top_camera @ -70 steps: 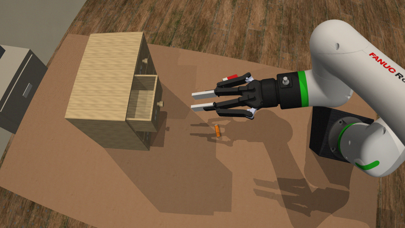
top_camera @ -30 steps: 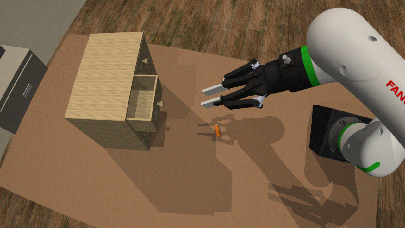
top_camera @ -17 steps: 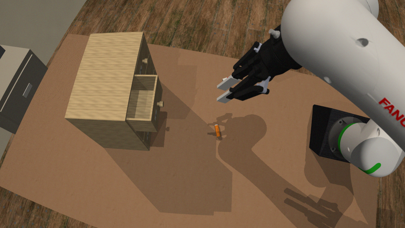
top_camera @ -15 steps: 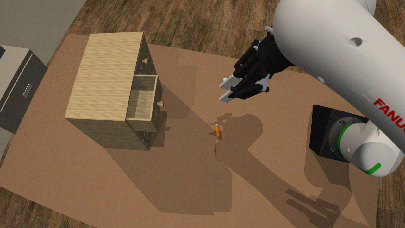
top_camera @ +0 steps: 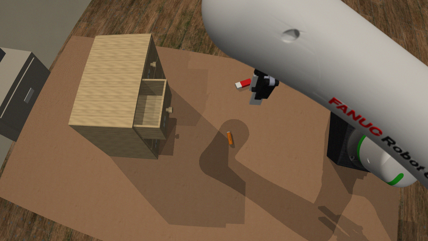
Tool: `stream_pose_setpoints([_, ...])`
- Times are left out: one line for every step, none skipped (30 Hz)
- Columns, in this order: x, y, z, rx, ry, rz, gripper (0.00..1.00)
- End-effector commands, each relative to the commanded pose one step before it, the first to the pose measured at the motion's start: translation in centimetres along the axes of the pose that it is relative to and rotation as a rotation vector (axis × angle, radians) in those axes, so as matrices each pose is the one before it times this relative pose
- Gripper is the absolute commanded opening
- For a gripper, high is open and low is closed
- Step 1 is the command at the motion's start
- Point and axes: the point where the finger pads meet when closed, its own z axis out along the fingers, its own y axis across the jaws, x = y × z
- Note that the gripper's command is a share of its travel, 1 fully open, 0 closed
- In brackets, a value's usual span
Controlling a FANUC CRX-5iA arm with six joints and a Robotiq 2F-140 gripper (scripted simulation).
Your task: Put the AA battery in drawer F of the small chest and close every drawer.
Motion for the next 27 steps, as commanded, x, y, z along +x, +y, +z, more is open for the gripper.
stream_pose_setpoints([0.161,0.019,-0.153,-0.00266,0.02545,-0.00056,0.20])
stream_pose_setpoints([0.072,0.000,-0.074,-0.00003,0.00886,-0.00002,0.20])
stream_pose_setpoints([0.059,0.000,-0.062,0.00001,0.00731,0.00001,0.20])
stream_pose_setpoints([0.048,0.000,-0.050,0.00002,0.00587,0.00002,0.20])
stream_pose_setpoints([0.037,0.000,-0.039,0.00003,0.00454,0.00003,0.20])
stream_pose_setpoints([0.028,0.000,-0.029,0.00003,0.00335,0.00003,0.20])
stream_pose_setpoints([0.019,0.000,-0.020,0.00002,0.00231,0.00002,0.20])
stream_pose_setpoints([0.012,0.000,-0.013,0.00002,0.00144,0.00001,0.20])
stream_pose_setpoints([0.006,0.000,-0.007,0.00001,0.00076,0.00001,0.20])
stream_pose_setpoints([0.002,0.000,-0.003,0.00000,0.00029,0.00000,0.20])
stream_pose_setpoints([0.000,0.000,0.000,0.00000,0.00004,0.00000,0.20])
stream_pose_setpoints([0.000,0.000,0.000,0.00000,0.00000,0.00000,0.20])
stream_pose_setpoints([0.000,0.000,0.000,0.00000,0.00000,0.00000,0.20])
stream_pose_setpoints([0.000,0.000,0.000,0.00000,0.00000,0.00000,0.20])
stream_pose_setpoints([0.000,0.000,0.000,0.00000,0.00000,0.00000,0.20])
stream_pose_setpoints([0.000,0.000,0.000,0.00000,0.00000,0.00000,0.20])
stream_pose_setpoints([0.000,0.000,0.000,0.00000,0.00000,0.00000,0.20])
stream_pose_setpoints([0.000,0.000,0.000,0.00000,0.00000,0.00000,0.20])
stream_pose_setpoints([0.000,0.000,0.000,0.00000,0.00000,0.00000,0.20])
stream_pose_setpoints([0.000,0.000,0.000,0.00000,0.00000,0.00000,0.20])
stream_pose_setpoints([0.000,0.000,0.000,0.00000,0.00000,0.00000,0.20])
stream_pose_setpoints([0.000,0.000,0.000,0.00000,0.00000,0.00000,0.20])
stream_pose_setpoints([0.000,0.000,0.000,0.00000,0.00000,-0.00001,0.20])
stream_pose_setpoints([0.000,0.000,0.002,0.00000,0.00000,-0.00010,0.20])
stream_pose_setpoints([-0.001,0.000,0.004,0.00000,0.00000,-0.00026,0.20])
stream_pose_setpoints([-0.002,0.000,0.008,0.00000,0.00000,-0.00050,0.20])
stream_pose_setpoints([-0.003,-0.001,0.012,0.00000,0.00000,-0.00082,0.20])
